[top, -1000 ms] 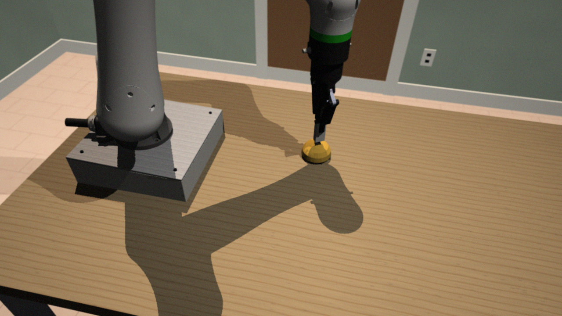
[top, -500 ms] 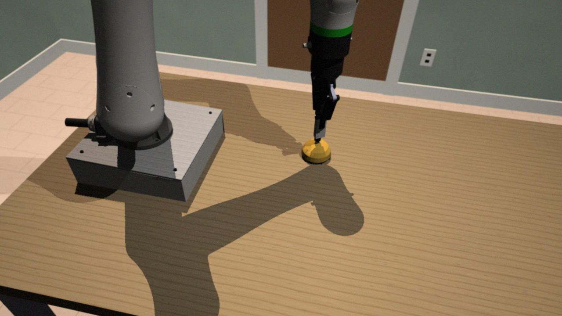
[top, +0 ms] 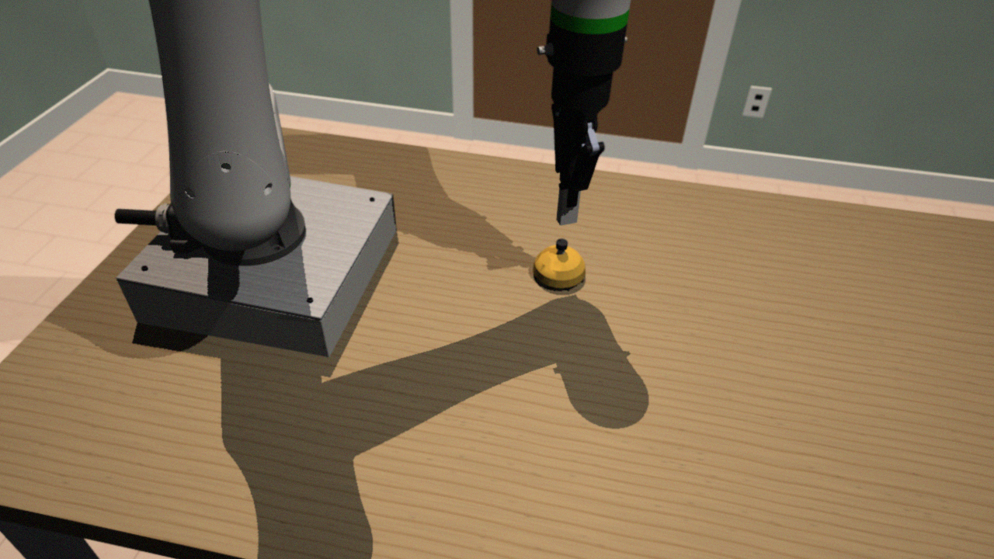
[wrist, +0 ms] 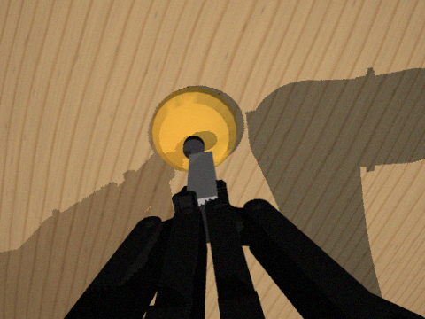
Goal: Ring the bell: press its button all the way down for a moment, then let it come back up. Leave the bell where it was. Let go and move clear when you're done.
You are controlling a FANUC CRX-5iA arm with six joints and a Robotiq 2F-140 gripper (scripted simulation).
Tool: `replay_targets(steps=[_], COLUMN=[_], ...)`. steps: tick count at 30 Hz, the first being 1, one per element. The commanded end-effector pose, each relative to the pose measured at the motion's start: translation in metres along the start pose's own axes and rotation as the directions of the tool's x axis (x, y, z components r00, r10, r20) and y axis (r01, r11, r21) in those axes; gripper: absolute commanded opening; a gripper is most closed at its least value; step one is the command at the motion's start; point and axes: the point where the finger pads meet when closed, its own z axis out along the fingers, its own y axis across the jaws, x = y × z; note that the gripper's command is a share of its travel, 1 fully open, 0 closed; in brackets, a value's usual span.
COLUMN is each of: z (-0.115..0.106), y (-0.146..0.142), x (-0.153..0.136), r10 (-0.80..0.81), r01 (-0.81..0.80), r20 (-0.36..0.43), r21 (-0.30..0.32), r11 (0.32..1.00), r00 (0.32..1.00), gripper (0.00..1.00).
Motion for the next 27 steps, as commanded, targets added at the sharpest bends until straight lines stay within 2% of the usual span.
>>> replay_targets(steps=[1,10,27], z=[-0.003,-0.016,-0.018], y=[0.0,0.0,0.0], x=[0.0,0.0,0.0], r10=[0.0,0.0,0.0], r01=[0.0,0.0,0.0], r20=[0.0,0.0,0.0], r21=[0.0,0.0,0.0], r11=[1.0,1.0,1.0], r00=[1.0,1.0,1.0], gripper=[0.0,0.0,0.0])
